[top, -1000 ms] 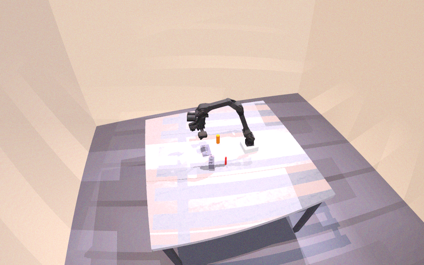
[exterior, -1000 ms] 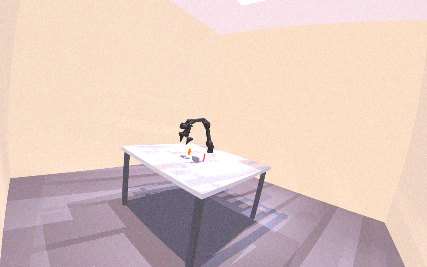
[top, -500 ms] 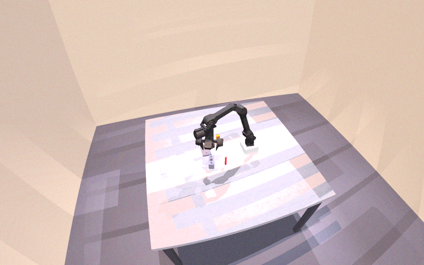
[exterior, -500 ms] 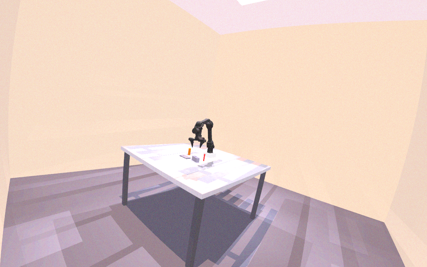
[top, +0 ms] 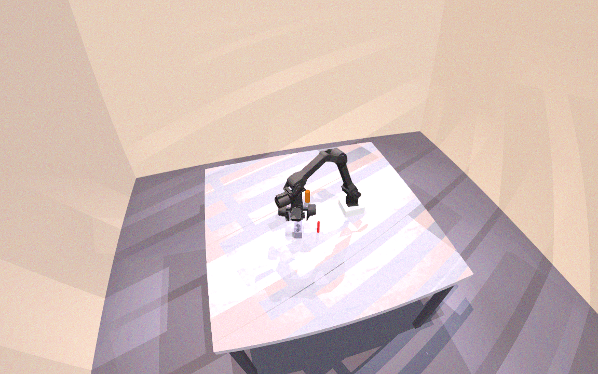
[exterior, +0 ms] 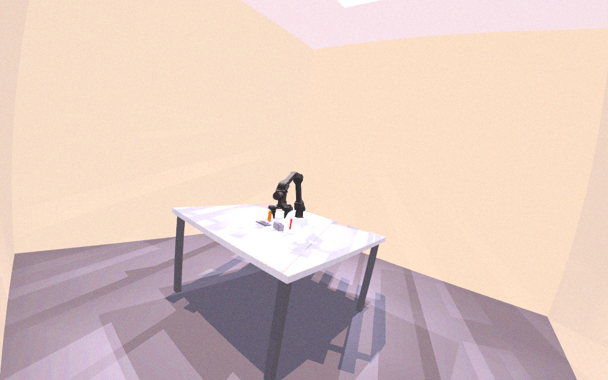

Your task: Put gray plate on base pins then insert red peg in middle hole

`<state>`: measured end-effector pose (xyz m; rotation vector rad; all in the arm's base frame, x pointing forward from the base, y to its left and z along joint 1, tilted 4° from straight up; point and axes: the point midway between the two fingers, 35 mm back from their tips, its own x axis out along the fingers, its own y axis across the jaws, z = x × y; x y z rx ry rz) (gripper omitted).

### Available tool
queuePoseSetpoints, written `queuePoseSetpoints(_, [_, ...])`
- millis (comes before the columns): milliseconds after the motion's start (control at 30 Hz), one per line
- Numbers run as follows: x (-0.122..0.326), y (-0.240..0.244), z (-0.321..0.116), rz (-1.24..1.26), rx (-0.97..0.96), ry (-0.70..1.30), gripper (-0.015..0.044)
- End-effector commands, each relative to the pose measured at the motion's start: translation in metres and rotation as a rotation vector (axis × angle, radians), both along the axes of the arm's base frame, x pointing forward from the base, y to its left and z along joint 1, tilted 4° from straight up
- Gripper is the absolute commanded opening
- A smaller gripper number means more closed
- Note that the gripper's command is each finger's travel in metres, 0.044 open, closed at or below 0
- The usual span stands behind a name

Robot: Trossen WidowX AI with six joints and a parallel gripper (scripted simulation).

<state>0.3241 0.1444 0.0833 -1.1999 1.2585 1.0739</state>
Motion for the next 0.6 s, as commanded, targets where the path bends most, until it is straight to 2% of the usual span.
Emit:
queuePoseSetpoints(0, [0.001,0.001,-0.008,0.006,0.011,-0.012,0.0440])
queuePoseSetpoints(567, [0.002,0.002,-0.037,0.006,0.011,-0.012,0.0440])
